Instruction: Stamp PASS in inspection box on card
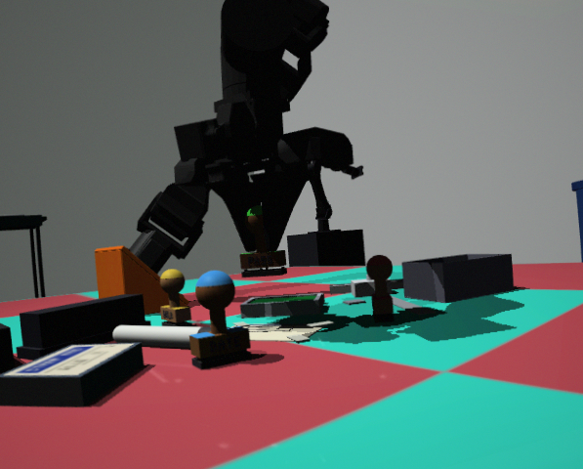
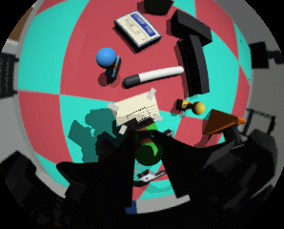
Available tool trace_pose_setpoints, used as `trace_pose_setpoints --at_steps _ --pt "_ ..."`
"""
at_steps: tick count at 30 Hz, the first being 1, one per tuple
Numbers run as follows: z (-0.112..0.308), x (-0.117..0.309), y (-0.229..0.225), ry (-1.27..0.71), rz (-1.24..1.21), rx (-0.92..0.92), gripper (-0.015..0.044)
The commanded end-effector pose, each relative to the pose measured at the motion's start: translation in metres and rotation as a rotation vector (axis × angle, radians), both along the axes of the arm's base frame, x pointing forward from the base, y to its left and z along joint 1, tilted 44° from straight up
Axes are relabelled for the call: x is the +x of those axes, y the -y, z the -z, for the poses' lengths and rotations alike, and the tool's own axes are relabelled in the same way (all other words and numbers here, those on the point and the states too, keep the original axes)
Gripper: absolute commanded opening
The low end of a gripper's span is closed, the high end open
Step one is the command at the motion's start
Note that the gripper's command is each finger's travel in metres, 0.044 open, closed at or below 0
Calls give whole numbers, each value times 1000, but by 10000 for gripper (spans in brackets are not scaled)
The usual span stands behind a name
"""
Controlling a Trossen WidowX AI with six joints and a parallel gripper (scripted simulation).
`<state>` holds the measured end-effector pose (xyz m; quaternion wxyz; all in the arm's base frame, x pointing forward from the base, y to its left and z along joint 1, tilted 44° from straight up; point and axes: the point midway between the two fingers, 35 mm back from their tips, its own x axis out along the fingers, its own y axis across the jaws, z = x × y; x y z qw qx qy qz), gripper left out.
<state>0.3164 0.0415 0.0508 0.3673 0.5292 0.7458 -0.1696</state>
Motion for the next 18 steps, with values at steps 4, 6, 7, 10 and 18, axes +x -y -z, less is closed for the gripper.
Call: trace_pose_setpoints --at_steps 4,6,7,10,18 --pt "-9 2 9 9 -6 -5 0" --pt "-12 2 11 9 -6 -5 0" --pt "-12 2 11 9 -6 -5 0" --pt "-5 3 20 10 -6 -8 0" --pt "37 3 70 14 -6 -18 0"
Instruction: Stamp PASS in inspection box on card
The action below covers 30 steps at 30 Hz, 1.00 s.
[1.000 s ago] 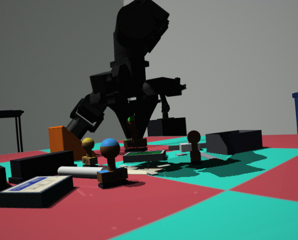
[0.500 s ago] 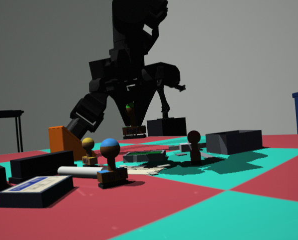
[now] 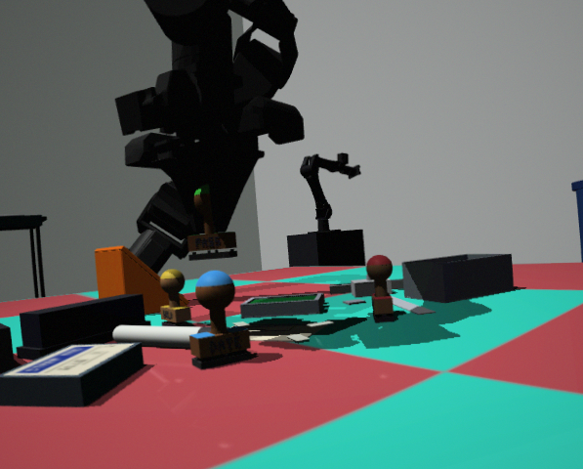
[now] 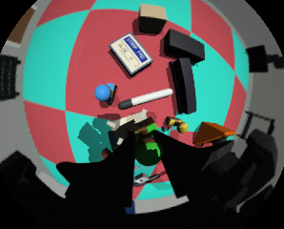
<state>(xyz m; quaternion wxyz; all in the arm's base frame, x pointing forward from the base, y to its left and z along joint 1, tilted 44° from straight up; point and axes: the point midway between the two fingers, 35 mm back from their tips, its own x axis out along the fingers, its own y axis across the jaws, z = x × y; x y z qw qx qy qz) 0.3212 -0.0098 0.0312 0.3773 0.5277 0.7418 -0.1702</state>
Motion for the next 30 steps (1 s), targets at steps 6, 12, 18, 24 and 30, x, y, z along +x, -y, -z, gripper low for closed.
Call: trace_pose_setpoints --at_steps 6,12,18,24,30 --pt "49 -10 54 -1 -9 -3 0" --pt "73 -20 79 0 -12 2 0" --pt "75 -20 78 0 -12 2 0" --pt "82 -20 71 0 -12 2 0" --pt "90 -21 65 0 -12 2 0"
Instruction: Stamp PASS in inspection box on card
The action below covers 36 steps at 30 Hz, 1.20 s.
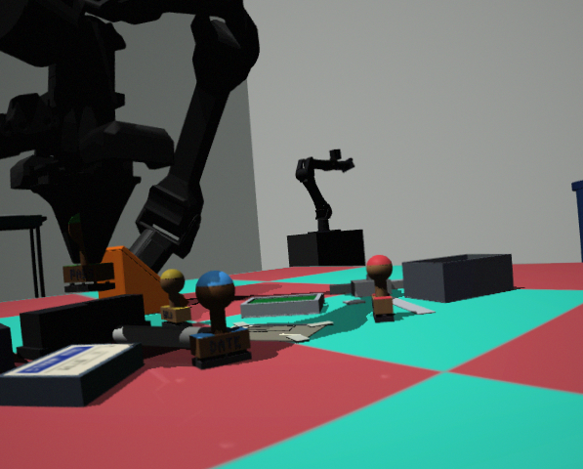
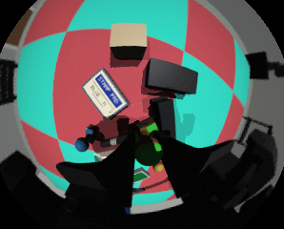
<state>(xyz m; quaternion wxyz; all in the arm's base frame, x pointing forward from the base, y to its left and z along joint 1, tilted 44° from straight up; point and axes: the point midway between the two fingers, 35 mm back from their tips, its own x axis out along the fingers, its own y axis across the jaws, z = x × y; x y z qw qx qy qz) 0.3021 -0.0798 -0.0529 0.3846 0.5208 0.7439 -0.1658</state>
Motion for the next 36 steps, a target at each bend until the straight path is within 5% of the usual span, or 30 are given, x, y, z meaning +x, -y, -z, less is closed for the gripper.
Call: trace_pose_setpoints --at_steps 1,33,36 --pt "7 -2 -7 -12 6 8 0" --pt "39 -11 -37 -11 6 10 0" --pt "37 -9 -35 -3 -2 4 79"
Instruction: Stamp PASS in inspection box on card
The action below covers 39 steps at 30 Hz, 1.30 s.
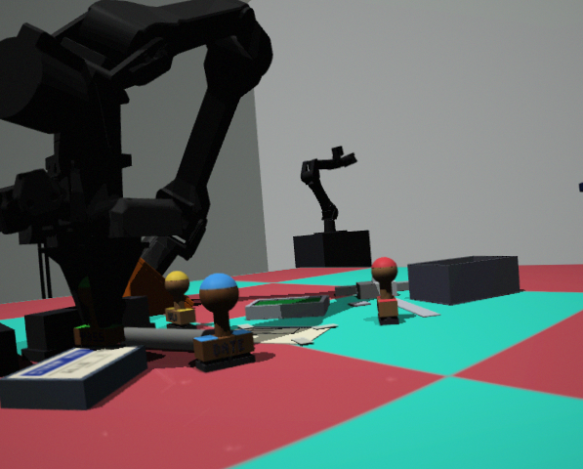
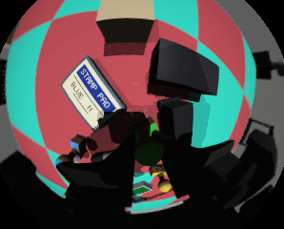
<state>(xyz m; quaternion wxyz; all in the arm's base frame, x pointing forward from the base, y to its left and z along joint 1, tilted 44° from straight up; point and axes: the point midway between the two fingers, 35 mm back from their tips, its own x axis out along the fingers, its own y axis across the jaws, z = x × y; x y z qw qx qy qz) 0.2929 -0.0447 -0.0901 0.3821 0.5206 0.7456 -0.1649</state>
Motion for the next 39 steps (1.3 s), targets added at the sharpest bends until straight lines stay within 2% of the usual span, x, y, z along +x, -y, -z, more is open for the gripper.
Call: trace_pose_setpoints --at_steps 1,7,11,19,39 --pt "0 0 0 1 0 0 105" --pt "0 0 0 1 0 0 261" --pt "-6 3 7 1 1 -1 261" --pt "-84 16 77 -8 8 2 261" --pt "-86 16 79 -9 8 2 261"
